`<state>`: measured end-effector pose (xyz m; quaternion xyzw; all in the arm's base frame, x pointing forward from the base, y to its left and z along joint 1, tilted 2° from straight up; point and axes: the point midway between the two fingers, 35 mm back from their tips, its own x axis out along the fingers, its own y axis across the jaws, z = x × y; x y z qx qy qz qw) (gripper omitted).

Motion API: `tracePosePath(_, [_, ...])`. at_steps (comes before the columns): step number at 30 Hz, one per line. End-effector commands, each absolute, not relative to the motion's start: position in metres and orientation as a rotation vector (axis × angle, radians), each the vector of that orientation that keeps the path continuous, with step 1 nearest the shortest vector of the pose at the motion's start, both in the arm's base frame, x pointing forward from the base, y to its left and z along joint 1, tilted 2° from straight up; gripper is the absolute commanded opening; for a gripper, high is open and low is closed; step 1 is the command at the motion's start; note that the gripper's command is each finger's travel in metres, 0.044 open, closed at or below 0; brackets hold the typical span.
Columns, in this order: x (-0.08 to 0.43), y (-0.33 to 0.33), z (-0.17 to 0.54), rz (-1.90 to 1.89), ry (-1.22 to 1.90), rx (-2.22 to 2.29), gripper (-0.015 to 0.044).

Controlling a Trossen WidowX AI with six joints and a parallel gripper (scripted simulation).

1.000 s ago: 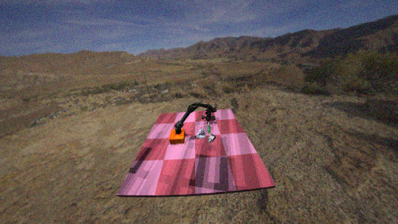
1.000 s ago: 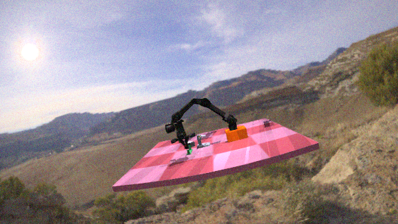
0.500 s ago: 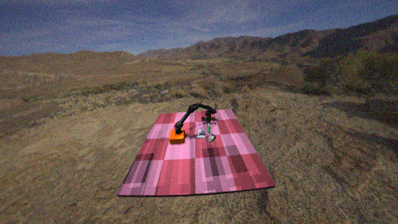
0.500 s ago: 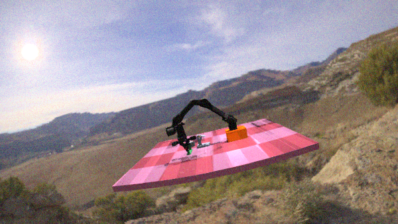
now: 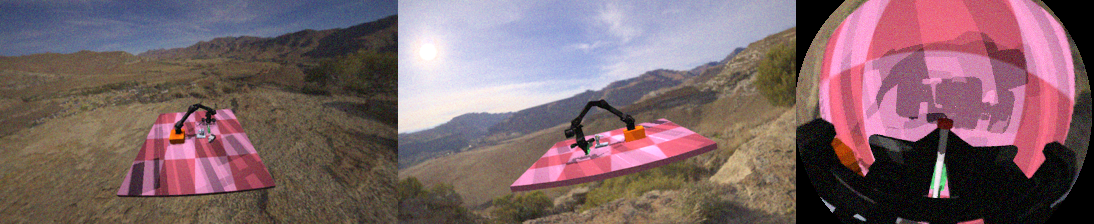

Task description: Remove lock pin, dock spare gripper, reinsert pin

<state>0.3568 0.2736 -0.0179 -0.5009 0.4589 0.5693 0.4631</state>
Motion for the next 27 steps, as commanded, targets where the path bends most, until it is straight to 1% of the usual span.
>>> tracePosePath(1, [0.357,0.273,-0.019,1.402,1.124,-1.235,0.0])
tracePosePath(3, [0.357,0.273,-0.019,1.402,1.124,-1.235,0.0])
tracePosePath(10, [0.357,0.274,-0.018,1.399,1.127,-1.231,0.0184])
tracePosePath(11, [0.357,0.274,-0.018,1.399,1.127,-1.231,0.02])
tracePosePath(27, [0.351,0.27,0.003,1.411,1.158,-1.23,0.02])
